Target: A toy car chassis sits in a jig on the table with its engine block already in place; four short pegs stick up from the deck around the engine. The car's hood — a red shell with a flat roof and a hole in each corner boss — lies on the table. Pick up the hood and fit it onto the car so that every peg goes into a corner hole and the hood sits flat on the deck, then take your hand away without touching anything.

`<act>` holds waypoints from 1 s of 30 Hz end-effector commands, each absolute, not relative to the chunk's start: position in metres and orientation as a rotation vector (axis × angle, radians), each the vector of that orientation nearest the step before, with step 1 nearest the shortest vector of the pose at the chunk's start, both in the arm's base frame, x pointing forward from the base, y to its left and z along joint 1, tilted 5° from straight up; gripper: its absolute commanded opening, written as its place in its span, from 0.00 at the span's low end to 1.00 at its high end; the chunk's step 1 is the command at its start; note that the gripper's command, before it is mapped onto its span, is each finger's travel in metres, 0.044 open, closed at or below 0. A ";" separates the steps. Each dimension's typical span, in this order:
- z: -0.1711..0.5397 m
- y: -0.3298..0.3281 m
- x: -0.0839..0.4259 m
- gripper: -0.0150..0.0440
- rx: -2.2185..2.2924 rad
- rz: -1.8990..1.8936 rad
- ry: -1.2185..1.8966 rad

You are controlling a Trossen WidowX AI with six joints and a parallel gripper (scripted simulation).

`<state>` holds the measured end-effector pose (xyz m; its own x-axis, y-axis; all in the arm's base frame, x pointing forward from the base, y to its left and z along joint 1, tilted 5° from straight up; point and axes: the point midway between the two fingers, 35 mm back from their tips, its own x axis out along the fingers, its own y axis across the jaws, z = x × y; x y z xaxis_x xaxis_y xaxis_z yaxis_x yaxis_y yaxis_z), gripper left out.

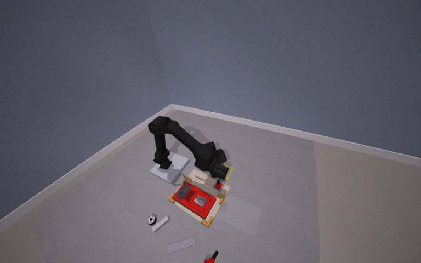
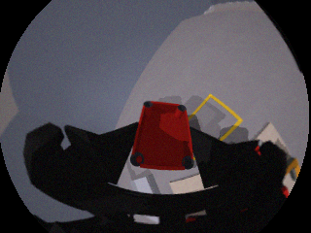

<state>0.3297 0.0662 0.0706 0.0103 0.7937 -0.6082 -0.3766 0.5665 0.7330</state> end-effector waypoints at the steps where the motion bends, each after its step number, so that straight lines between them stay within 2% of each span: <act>1: 0.070 0.066 0.329 0.25 0.485 0.908 1.295; 30: 0.066 0.065 0.329 0.25 1.045 0.406 1.611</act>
<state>0.3302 0.0650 0.0692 0.0136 0.7935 -0.6085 0.3447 0.5675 0.7478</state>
